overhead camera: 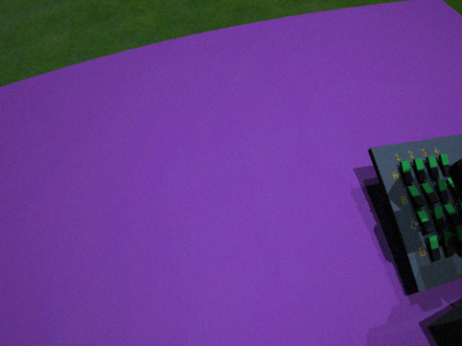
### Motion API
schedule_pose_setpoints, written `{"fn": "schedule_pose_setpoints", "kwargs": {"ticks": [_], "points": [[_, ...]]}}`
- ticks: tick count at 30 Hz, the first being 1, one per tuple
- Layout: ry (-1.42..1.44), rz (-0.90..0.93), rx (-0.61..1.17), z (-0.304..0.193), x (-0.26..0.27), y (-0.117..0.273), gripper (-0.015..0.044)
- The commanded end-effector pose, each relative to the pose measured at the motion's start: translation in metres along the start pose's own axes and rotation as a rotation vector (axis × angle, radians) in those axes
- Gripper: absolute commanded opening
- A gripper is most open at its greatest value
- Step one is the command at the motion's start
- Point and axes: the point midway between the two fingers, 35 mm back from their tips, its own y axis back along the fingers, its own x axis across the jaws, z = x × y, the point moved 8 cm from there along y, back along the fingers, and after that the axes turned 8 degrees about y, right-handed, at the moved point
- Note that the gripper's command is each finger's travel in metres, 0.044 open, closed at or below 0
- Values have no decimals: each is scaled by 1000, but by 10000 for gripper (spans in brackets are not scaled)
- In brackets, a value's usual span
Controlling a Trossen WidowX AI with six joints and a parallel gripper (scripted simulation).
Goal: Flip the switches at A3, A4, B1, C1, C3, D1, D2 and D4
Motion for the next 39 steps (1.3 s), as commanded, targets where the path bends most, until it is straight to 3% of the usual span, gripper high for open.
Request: {"fn": "schedule_pose_setpoints", "kwargs": {"ticks": [1, 9, 12, 16, 39], "points": [[-10, 0, -5, -1, -2, 15, 0], [-10, 3, -4, -32, 57, 15, 0], [-10, 3, -3, -32, 57, 13, 0], [-11, 6, 20, -29, 56, -19, 0], [-11, 4, 21, -29, 56, -45, 0]]}}
